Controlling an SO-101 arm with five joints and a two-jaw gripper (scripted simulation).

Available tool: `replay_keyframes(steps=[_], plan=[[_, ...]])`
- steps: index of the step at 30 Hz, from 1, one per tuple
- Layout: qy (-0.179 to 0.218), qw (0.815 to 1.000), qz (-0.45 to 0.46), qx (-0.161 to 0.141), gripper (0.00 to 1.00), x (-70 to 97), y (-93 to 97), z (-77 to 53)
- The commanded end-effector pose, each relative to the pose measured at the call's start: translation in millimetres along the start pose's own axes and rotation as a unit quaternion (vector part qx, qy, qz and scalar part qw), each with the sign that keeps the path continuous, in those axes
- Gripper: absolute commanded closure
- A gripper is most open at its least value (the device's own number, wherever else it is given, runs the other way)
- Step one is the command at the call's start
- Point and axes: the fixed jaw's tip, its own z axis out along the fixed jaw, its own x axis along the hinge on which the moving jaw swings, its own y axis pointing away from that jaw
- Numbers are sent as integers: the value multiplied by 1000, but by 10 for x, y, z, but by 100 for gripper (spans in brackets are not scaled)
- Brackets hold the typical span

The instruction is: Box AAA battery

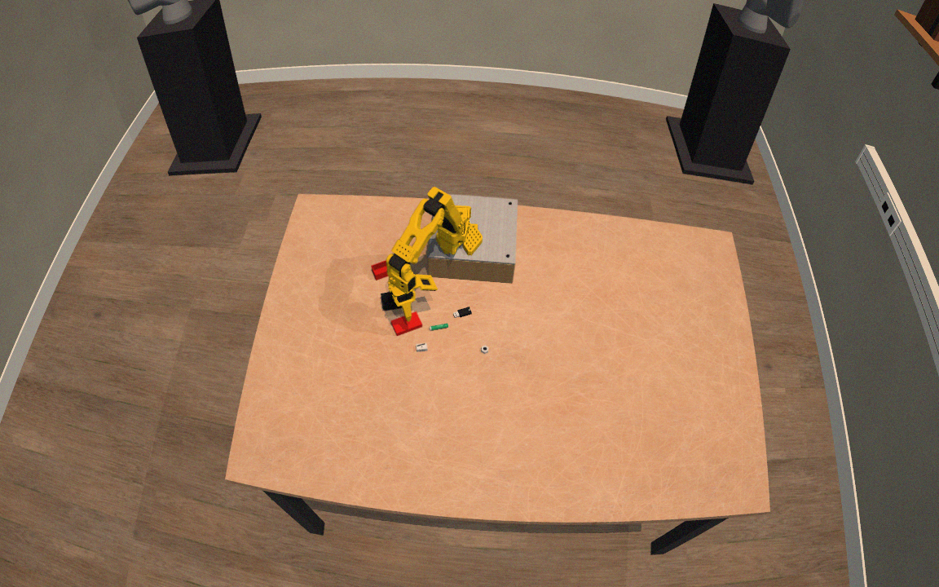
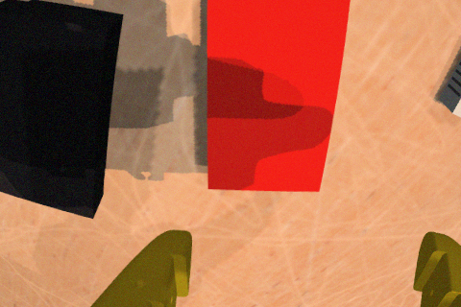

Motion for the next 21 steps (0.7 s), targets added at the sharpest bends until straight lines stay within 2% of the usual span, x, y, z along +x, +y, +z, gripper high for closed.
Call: replay_keyframes(steps=[1,21], plan=[[-2,1000,5,0,72,-15,-21,-3],[-2,997,76,-1,72,-51,-49,-4]])
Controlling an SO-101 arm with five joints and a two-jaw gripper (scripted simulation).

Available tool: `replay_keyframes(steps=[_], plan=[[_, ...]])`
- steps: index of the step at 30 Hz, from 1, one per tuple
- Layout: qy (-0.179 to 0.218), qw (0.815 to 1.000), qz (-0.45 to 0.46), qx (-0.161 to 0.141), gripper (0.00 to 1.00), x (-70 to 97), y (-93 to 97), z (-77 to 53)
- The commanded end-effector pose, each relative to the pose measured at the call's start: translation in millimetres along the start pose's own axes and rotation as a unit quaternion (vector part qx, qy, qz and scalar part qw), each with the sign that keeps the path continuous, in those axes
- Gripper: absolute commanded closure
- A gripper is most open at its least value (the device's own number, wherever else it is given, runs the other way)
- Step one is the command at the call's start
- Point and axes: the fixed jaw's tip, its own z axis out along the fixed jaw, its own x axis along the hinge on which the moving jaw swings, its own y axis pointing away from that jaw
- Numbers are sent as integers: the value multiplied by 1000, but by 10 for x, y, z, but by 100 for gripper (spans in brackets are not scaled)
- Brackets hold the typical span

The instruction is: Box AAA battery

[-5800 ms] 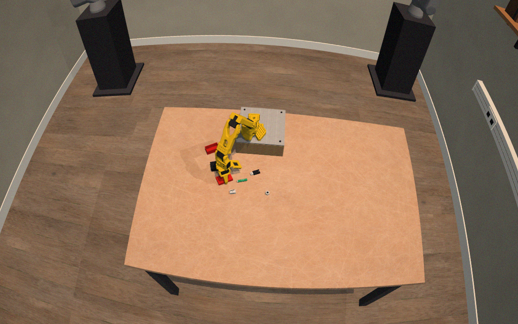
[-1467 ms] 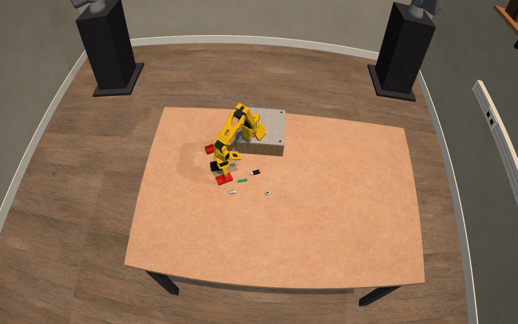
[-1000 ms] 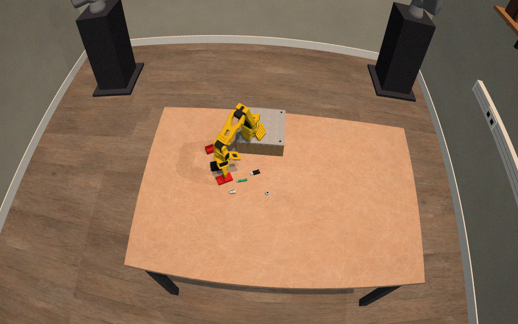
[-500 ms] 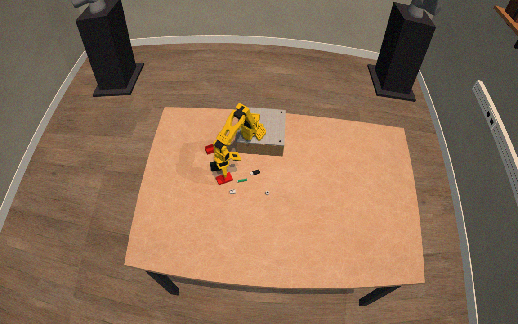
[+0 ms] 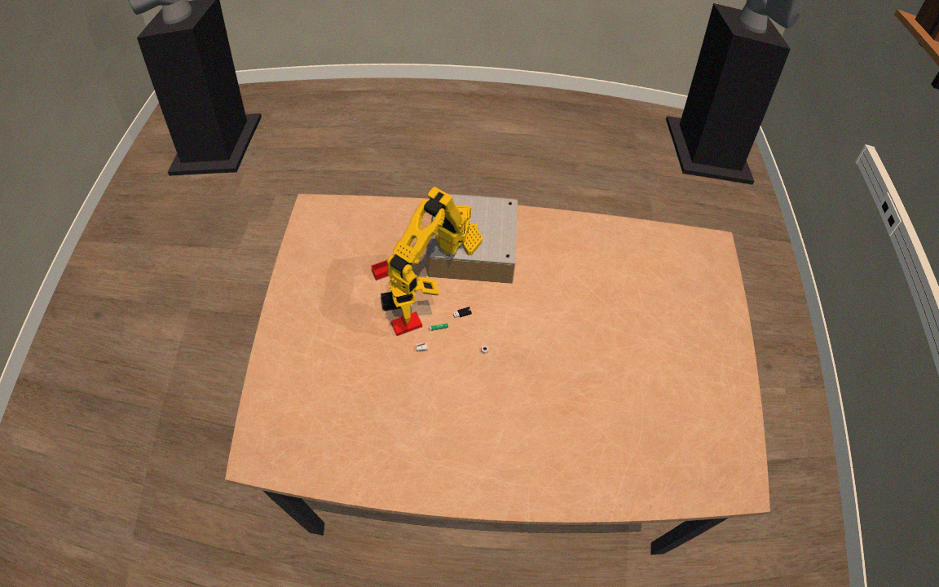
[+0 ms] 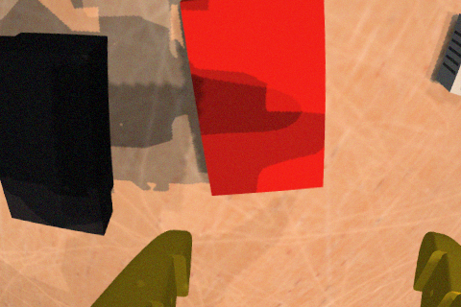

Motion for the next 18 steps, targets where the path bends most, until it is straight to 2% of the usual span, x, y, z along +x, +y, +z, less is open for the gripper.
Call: replay_keyframes(steps=[1,18], plan=[[-2,1000,18,-1,72,-30,-18,-4],[-2,986,168,-1,73,-115,-70,-5]])
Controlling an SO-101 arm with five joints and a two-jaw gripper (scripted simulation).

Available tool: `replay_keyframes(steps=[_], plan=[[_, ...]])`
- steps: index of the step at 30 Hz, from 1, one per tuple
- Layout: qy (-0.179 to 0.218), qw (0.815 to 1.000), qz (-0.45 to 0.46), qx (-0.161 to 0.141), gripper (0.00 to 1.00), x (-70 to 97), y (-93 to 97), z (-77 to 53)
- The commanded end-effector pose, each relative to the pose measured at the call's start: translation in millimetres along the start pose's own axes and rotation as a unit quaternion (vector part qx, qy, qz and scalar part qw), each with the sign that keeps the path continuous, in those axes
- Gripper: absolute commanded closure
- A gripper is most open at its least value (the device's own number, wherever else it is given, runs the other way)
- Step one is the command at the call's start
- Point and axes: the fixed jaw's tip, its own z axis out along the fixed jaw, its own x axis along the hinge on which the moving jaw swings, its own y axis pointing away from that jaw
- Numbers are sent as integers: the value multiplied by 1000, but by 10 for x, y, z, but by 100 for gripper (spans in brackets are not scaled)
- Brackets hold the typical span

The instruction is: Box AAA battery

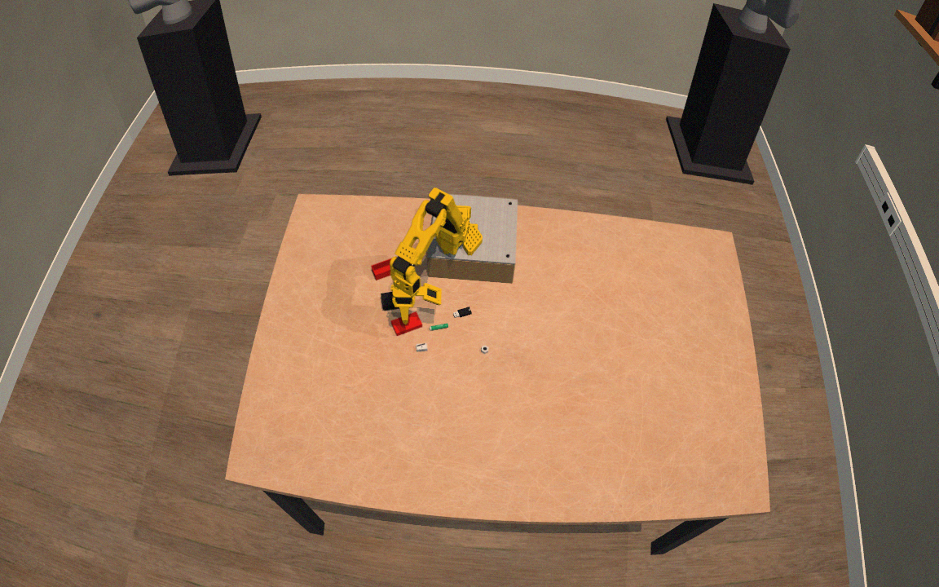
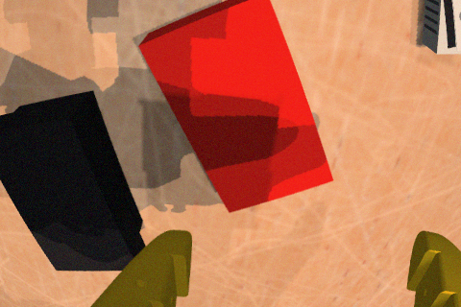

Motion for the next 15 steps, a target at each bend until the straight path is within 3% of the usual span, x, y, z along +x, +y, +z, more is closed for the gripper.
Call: replay_keyframes(steps=[1,15], plan=[[-1,999,38,0,74,-52,-4,-8],[-1,977,213,0,75,-165,-39,-9]])
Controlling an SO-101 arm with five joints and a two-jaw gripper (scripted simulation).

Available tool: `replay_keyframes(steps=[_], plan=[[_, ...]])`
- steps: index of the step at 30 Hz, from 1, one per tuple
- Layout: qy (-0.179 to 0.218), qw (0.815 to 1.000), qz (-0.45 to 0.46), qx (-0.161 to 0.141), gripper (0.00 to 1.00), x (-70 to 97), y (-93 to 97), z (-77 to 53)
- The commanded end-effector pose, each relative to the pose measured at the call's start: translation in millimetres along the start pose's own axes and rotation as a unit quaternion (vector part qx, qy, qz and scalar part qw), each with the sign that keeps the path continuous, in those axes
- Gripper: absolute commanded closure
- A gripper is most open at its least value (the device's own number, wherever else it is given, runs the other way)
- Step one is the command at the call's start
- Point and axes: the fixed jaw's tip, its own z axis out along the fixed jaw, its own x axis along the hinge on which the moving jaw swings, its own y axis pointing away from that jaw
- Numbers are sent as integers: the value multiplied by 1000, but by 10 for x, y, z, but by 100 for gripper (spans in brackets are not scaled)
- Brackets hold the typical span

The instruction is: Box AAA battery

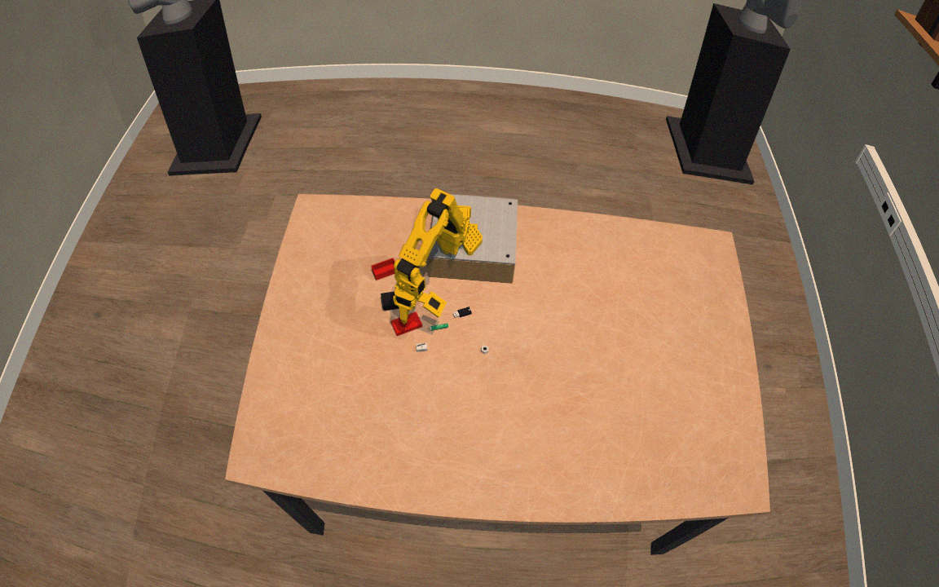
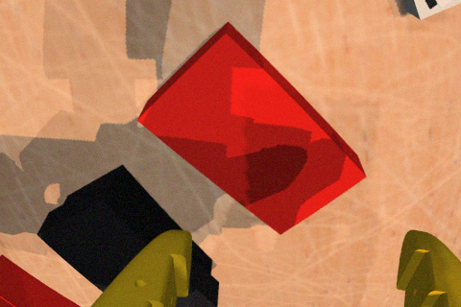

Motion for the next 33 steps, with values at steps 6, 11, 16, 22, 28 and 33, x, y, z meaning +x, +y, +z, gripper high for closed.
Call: replay_keyframes(steps=[6,11,16,22,28,33], plan=[[0,993,120,8,76,-98,-2,-25],[-1,978,209,8,77,-156,-1,-25],[-2,960,280,8,77,-204,-1,-25],[-2,929,369,8,78,-262,-2,-25],[-3,881,472,8,79,-330,-4,-24],[-4,843,537,7,80,-372,-6,-24]])
